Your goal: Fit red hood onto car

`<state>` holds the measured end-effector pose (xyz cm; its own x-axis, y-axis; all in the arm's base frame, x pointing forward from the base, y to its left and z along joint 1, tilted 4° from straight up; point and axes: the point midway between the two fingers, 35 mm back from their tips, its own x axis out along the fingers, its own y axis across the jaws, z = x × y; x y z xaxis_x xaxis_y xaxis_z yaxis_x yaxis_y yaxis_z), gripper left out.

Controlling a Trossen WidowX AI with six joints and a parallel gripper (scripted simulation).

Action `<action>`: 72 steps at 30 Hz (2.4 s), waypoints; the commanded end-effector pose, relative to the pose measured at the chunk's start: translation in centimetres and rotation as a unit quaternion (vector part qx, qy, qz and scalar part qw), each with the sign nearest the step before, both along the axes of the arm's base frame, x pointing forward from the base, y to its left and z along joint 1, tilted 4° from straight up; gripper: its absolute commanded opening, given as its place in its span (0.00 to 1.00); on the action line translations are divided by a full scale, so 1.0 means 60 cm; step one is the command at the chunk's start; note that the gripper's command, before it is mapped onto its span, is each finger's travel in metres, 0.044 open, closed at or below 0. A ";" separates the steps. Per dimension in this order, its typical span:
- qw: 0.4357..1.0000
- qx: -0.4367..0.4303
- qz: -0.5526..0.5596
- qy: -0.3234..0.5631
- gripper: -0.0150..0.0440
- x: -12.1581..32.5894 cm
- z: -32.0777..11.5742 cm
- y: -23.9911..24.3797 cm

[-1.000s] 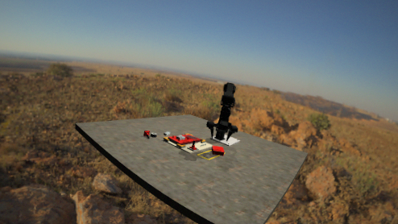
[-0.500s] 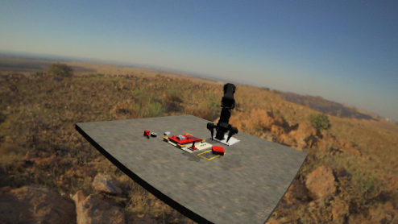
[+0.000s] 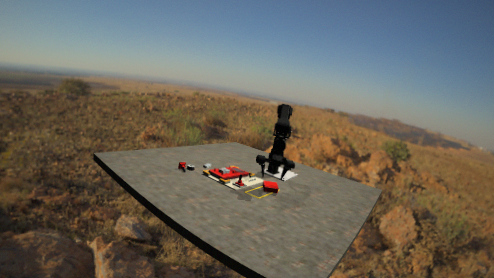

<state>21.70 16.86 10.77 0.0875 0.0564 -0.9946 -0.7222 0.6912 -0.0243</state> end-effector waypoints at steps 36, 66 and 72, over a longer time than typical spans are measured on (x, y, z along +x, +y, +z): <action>1.000 -0.001 -0.002 0.005 1.00 -0.002 -0.055 0.002; 1.000 -0.001 -0.002 0.005 1.00 0.000 -0.079 0.003; 1.000 -0.001 -0.002 0.005 1.00 0.000 -0.084 0.003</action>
